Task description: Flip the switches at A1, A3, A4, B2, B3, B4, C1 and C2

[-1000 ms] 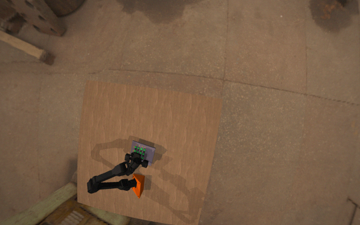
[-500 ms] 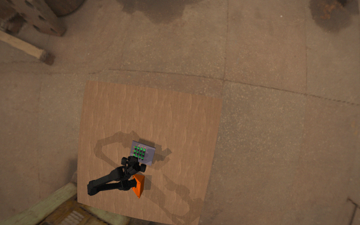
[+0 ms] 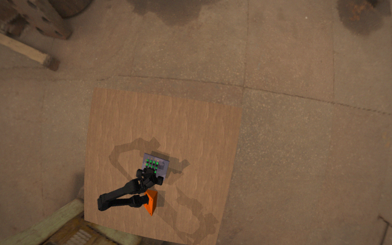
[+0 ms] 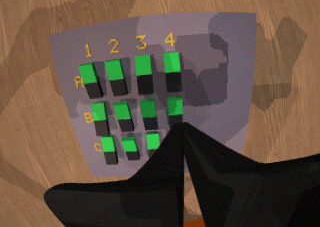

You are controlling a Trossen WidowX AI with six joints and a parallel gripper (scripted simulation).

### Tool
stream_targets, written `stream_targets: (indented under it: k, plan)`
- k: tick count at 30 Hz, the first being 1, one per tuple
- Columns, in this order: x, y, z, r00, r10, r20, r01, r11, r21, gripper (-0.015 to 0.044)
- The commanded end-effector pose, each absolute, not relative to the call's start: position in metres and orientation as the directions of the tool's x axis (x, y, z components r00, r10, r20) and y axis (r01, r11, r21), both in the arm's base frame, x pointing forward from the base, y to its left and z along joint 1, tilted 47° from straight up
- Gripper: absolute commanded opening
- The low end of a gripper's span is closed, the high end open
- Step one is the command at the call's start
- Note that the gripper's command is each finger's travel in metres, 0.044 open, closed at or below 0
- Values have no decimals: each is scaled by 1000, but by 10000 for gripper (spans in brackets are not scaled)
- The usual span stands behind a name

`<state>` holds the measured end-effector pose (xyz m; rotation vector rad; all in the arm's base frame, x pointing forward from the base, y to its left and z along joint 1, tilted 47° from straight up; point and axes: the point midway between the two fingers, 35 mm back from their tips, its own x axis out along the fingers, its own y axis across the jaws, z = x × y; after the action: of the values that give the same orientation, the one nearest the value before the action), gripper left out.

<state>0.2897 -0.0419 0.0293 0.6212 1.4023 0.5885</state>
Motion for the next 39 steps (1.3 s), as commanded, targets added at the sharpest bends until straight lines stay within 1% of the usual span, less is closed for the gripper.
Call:
stream_targets:
  k: [1, 22, 39]
  plan:
    - [290, -30, 17, 63, 711, -701, -5, 702, 712, 0]
    - [292, -13, 0, 63, 711, -700, -5, 702, 713, 0]
    - [292, -13, 0, 63, 711, -700, -5, 702, 713, 0]
